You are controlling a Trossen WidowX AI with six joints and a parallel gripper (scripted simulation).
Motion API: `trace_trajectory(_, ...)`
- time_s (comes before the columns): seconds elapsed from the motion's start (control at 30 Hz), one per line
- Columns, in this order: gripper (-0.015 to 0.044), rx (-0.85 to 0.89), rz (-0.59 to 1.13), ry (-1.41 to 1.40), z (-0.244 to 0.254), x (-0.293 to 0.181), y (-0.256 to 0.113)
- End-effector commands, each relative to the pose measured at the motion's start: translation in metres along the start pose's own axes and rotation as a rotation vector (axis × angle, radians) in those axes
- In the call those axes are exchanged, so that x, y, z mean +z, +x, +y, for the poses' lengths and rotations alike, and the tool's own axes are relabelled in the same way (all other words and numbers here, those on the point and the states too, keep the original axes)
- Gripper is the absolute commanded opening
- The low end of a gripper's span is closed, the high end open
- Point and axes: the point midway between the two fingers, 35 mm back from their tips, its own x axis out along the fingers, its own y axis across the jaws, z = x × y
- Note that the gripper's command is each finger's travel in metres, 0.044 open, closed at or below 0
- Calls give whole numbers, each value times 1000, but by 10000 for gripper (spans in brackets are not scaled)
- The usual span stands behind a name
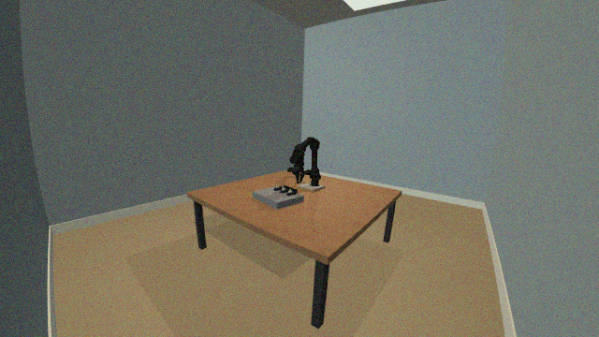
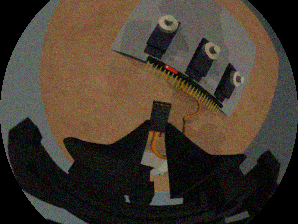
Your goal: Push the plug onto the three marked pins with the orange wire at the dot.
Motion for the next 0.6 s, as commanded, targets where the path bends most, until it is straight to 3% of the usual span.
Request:
trace_trajectory(0.0, 0, 5, -2, 144, 8, -7, 1)
trace_trajectory(0.27, 0, 6, 0, 289, 16, -14, 7)
trace_trajectory(0.57, 0, 6, 0, 306, 17, -15, 42)
